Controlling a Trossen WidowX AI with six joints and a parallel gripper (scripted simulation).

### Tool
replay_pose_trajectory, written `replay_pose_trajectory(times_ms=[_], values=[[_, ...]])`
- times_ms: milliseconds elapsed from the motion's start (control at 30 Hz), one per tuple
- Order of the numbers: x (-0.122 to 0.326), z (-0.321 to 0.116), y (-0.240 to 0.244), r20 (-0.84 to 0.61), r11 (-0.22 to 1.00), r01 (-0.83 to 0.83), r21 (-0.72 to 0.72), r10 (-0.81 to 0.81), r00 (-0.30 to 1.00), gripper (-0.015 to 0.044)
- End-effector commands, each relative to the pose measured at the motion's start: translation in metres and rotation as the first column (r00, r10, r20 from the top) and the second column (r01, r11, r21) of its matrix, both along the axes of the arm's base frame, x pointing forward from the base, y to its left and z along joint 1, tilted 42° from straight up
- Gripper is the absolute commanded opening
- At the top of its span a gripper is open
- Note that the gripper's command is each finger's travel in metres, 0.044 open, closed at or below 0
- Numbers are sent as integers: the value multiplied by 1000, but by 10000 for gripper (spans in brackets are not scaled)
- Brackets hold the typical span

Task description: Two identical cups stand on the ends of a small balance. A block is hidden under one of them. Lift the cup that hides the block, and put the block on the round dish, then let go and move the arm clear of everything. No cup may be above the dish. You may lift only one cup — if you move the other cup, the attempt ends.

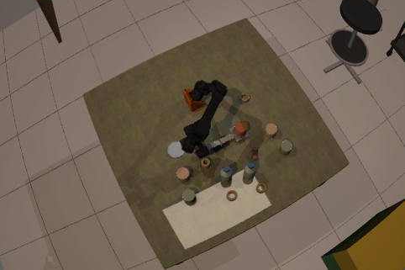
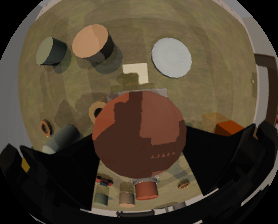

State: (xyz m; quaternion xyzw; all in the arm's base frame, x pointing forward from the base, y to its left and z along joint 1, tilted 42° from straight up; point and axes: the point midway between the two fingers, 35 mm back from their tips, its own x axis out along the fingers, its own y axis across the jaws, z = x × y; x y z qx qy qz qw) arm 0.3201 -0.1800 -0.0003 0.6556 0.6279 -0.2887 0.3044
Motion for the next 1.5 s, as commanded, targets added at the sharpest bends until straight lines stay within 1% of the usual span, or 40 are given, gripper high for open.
replay_pose_trajectory(times_ms=[0,1100,1467], values=[[-1,6,-9,10,1000,6,-12,-6,1000,0],[-8,40,-34,9,1000,24,-20,-24,1000,0],[-7,36,-29,3,1000,25,-11,-25,1000,0]])
